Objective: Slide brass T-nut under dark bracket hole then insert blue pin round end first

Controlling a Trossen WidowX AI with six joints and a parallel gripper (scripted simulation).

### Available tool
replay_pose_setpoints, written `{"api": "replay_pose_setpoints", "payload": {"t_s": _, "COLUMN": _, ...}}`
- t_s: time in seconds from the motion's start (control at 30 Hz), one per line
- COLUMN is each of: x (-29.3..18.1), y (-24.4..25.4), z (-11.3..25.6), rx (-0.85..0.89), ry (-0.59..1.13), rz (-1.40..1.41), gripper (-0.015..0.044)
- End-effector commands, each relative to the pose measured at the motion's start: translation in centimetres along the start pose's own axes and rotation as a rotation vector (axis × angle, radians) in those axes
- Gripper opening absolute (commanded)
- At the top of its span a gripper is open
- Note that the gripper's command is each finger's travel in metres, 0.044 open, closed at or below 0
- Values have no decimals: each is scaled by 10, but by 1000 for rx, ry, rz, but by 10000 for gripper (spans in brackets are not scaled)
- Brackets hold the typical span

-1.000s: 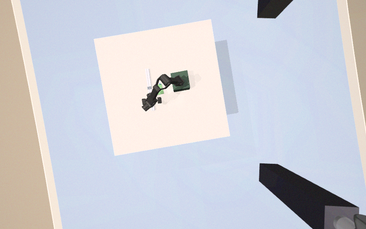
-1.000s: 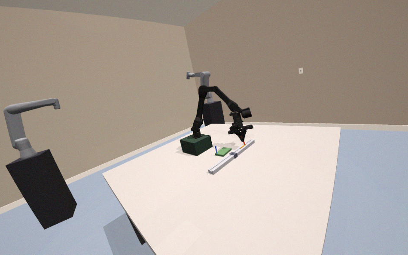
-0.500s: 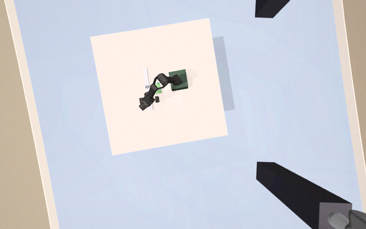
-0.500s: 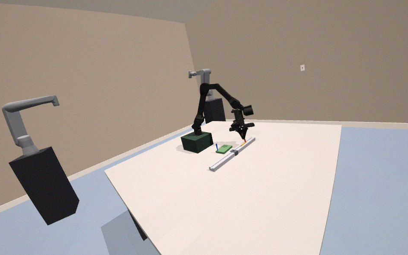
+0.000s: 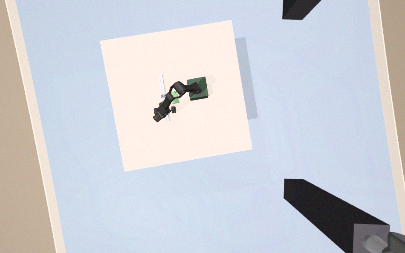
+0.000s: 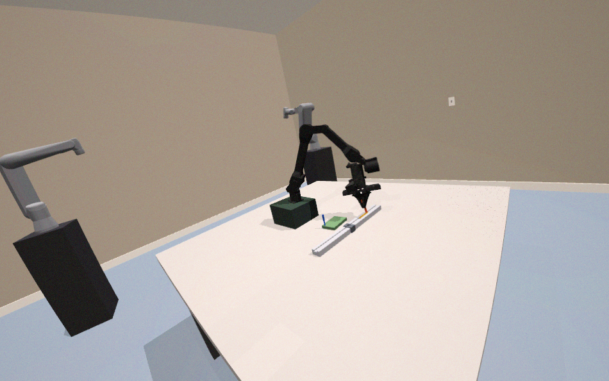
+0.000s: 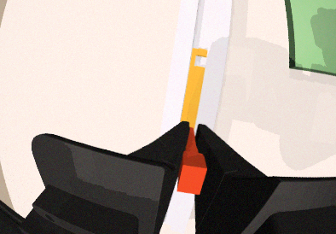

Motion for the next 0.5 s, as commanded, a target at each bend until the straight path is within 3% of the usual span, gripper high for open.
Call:
{"api": "replay_pose_setpoints", "payload": {"t_s": 0.0, "x": -1, "y": 2, "z": 0, "rx": -11, "ry": 2, "rz": 6, "gripper": -150}}
{"api": "replay_pose_setpoints", "payload": {"t_s": 0.47, "x": -1, "y": 5, "z": 0, "rx": -40, "ry": -1, "rz": 13, "gripper": -150}}
Point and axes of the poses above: the point midway between the two fingers, 35 mm back from their tips, its own z axis back along the fingers, its own y axis across the jaws, x = y × z, the point moved 5 cm from there along z, back along the fingers, and after that the axes turned 6 degrees about -z, right-handed, at the moved point
